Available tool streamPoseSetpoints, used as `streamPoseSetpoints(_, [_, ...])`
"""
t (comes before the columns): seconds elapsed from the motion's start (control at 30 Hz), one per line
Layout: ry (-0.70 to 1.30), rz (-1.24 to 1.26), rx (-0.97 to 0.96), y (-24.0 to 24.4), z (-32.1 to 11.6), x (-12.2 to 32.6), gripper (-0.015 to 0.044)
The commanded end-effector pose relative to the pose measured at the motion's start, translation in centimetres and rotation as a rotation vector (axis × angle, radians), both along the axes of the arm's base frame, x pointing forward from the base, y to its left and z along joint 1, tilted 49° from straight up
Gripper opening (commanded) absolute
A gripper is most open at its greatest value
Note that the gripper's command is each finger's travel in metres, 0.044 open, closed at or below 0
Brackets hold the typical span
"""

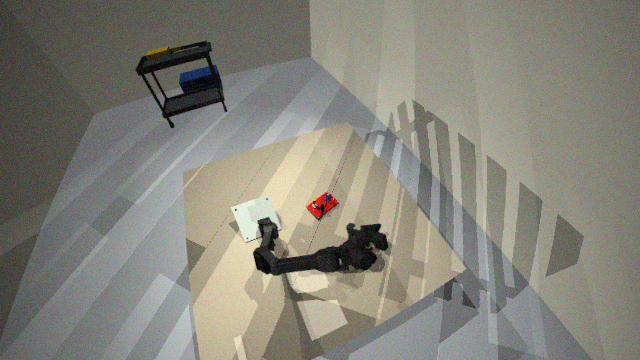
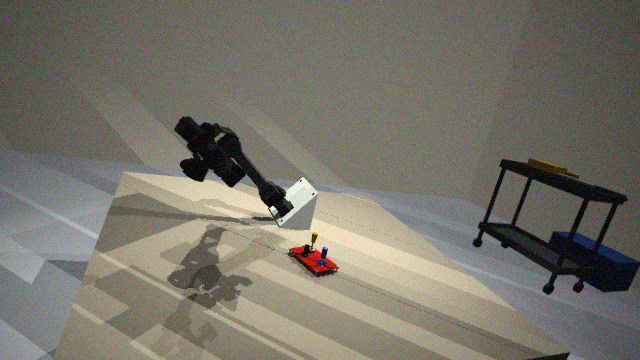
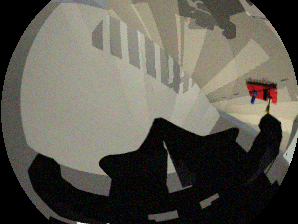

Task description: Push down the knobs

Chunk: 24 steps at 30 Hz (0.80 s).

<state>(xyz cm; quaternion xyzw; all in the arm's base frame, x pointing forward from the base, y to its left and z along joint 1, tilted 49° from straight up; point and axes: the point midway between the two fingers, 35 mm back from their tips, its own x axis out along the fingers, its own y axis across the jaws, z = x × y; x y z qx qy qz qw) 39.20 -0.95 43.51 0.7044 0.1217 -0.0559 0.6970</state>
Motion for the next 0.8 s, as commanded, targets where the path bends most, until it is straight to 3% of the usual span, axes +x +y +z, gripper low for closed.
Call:
streamPoseSetpoints(0.0, [0.141,-0.005,-0.006,1.2,-4.3,1.5,0.0000])
streamPoseSetpoints(0.37, [0.454,-0.013,-0.073,4.3,-13.5,2.8,0.0000])
streamPoseSetpoints(0.77, [0.772,-0.014,-0.238,7.6,-22.5,1.3,0.0000])
